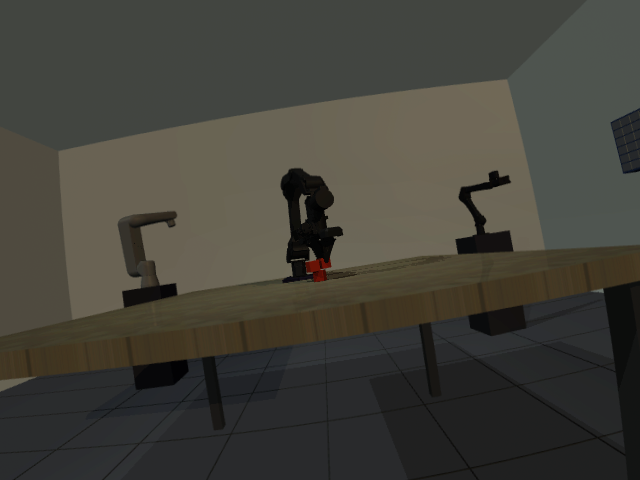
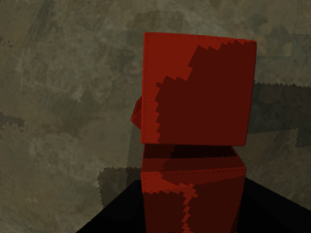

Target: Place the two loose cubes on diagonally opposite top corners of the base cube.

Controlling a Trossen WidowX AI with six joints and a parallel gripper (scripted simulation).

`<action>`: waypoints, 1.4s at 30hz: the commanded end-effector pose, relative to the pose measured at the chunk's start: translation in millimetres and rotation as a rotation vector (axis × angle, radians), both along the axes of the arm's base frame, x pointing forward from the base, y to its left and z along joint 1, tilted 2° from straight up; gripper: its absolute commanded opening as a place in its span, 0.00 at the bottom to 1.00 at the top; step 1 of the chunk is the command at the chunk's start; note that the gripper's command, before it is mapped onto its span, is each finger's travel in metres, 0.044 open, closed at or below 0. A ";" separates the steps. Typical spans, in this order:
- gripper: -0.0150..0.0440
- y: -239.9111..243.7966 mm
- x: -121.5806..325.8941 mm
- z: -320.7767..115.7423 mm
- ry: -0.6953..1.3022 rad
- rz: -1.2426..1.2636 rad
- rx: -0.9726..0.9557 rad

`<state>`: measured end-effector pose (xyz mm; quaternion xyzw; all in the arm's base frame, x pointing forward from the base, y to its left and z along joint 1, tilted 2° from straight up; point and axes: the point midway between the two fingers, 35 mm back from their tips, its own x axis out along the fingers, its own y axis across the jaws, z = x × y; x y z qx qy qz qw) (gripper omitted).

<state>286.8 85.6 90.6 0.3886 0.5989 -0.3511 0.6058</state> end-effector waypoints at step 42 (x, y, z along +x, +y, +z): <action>0.60 -0.5 -0.7 18.8 -0.002 0.010 -0.002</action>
